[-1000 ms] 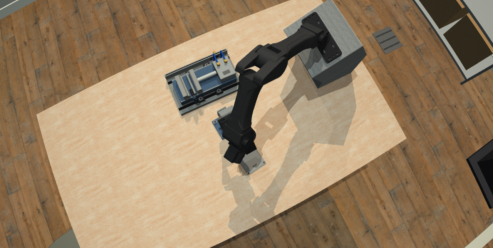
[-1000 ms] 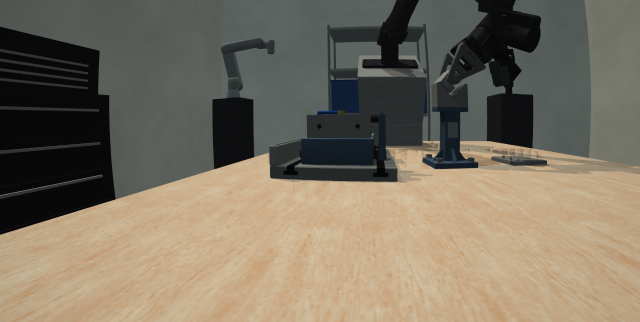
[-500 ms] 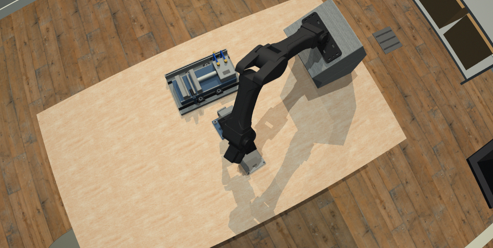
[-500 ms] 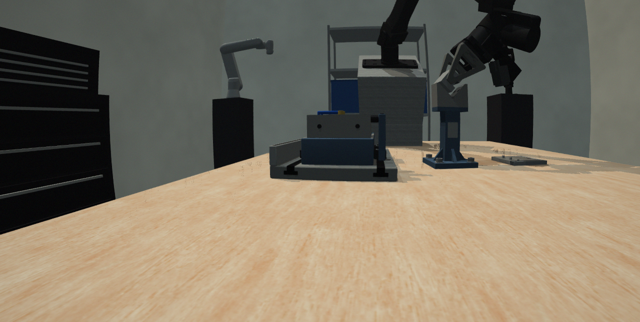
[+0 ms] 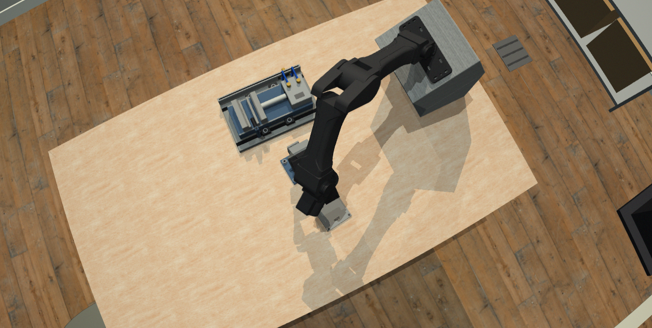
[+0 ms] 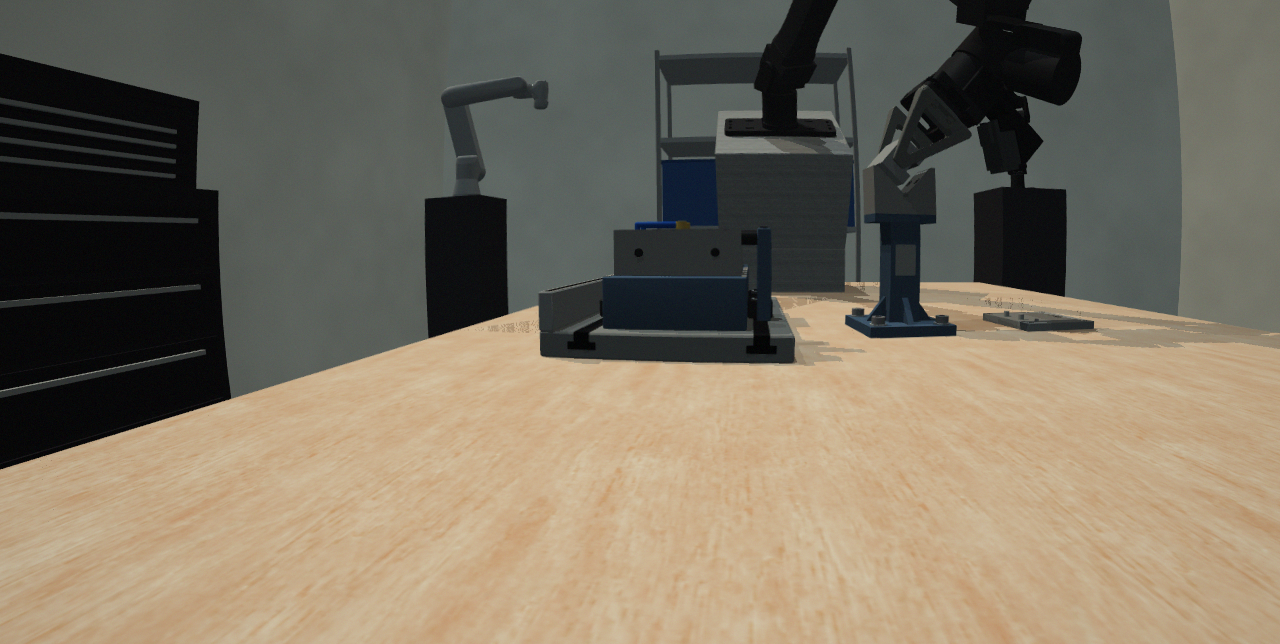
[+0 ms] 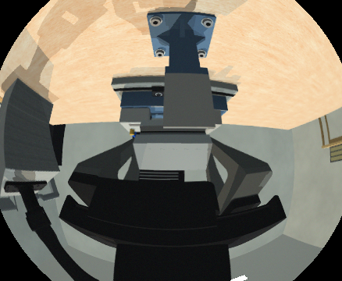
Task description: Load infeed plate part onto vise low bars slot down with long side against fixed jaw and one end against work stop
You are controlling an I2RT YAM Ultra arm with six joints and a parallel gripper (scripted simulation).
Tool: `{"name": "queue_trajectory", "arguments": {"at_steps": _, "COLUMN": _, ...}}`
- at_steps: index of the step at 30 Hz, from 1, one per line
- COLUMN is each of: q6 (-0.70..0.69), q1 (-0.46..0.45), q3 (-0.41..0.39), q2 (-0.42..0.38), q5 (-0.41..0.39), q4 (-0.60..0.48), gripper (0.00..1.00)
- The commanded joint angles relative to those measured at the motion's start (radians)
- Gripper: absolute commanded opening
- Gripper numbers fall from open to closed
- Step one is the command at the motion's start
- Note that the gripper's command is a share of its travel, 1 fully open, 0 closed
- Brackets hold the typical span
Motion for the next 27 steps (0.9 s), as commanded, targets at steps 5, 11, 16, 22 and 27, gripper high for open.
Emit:
{"name": "queue_trajectory", "arguments": {"at_steps": 5, "q6": 0.005, "q1": 0.017, "q3": 0.032, "q2": -0.019, "q5": 0.027, "q4": -0.032, "gripper": 0.0}}
{"name": "queue_trajectory", "arguments": {"at_steps": 11, "q6": 0.004, "q1": 0.017, "q3": 0.033, "q2": -0.011, "q5": 0.027, "q4": -0.031, "gripper": 0.0}}
{"name": "queue_trajectory", "arguments": {"at_steps": 16, "q6": 0.003, "q1": 0.017, "q3": 0.034, "q2": 0.001, "q5": 0.027, "q4": -0.031, "gripper": 0.0}}
{"name": "queue_trajectory", "arguments": {"at_steps": 22, "q6": 0.004, "q1": 0.017, "q3": 0.037, "q2": -0.013, "q5": 0.027, "q4": -0.032, "gripper": 0.0}}
{"name": "queue_trajectory", "arguments": {"at_steps": 27, "q6": 0.002, "q1": 0.017, "q3": 0.04, "q2": 0.008, "q5": 0.027, "q4": -0.031, "gripper": 0.0}}
